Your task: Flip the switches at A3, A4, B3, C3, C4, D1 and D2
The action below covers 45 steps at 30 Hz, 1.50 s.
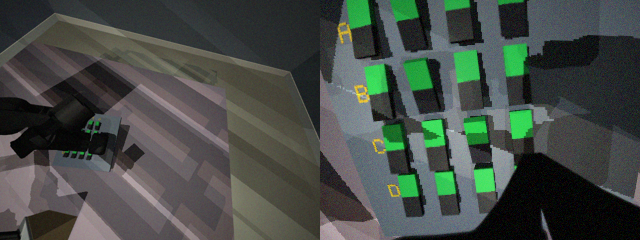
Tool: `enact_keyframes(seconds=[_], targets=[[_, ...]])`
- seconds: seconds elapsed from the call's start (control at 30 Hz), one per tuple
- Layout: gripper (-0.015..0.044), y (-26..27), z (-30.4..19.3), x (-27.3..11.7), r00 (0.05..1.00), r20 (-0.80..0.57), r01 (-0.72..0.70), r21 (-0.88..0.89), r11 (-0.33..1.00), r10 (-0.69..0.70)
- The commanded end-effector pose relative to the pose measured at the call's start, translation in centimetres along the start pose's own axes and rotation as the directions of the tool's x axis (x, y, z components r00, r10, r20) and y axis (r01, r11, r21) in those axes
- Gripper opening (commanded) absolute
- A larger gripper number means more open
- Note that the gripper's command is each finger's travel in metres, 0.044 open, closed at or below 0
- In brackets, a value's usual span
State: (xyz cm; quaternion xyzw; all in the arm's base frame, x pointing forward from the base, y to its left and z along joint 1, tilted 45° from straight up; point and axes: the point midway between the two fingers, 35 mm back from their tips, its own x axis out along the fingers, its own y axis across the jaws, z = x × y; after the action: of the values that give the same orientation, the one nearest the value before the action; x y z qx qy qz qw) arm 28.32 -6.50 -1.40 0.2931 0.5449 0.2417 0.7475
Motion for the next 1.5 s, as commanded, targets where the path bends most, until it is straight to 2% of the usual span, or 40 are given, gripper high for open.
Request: enact_keyframes(seconds=[0.0,0.13,0.47,0.63,0.77,1.47], targets=[[0.0000,0.0,0.1,-2.4,1.000,0.015,0.008,-0.007,1.000,-0.008],[0.0000,0.6,-0.2,-2.4,1.000,0.015,0.008,-0.006,1.000,-0.008],[0.0000,8.4,-5.7,-2.2,1.000,0.012,0.004,-0.002,1.000,-0.004],[0.0000,8.5,-5.8,-2.0,1.000,0.013,0.004,-0.002,1.000,-0.004],[0.0000,8.6,-5.9,1.2,0.999,0.037,0.003,-0.002,1.000,-0.003],[0.0000,8.6,-5.9,3.5,0.999,0.039,0.001,-0.002,1.000,-0.001]])
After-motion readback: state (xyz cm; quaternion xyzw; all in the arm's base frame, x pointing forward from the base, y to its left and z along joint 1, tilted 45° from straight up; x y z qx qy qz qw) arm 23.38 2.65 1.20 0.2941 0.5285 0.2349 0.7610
